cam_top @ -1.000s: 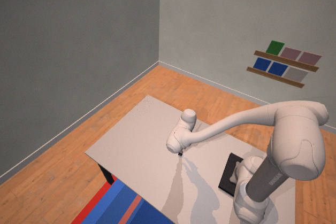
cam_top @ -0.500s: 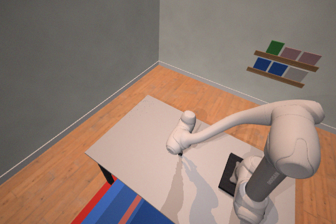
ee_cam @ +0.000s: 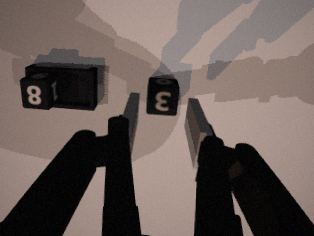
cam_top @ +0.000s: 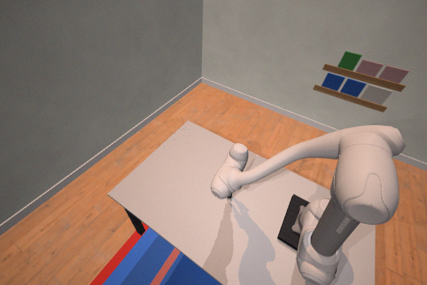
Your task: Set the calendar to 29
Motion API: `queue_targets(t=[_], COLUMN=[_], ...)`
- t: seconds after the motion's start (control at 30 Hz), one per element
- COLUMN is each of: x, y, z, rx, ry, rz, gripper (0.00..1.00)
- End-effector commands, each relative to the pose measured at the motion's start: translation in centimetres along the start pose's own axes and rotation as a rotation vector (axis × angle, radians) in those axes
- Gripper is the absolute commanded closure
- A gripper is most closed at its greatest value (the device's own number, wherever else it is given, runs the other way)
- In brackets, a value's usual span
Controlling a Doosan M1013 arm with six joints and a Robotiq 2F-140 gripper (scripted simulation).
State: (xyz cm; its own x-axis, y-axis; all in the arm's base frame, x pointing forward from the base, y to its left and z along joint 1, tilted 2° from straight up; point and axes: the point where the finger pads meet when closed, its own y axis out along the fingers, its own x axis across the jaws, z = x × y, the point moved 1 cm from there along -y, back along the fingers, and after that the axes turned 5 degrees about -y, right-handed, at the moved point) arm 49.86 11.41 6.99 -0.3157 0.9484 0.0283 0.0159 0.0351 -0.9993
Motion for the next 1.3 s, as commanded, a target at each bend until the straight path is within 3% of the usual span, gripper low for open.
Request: queue_targets(t=[0.0, 1.27], x=[0.0, 0.0], y=[0.3, 1.3], z=[0.0, 0.0], rx=[0.000, 0.000], ry=[0.000, 0.000], rz=[0.000, 0.000], gripper=[0.65, 0.65])
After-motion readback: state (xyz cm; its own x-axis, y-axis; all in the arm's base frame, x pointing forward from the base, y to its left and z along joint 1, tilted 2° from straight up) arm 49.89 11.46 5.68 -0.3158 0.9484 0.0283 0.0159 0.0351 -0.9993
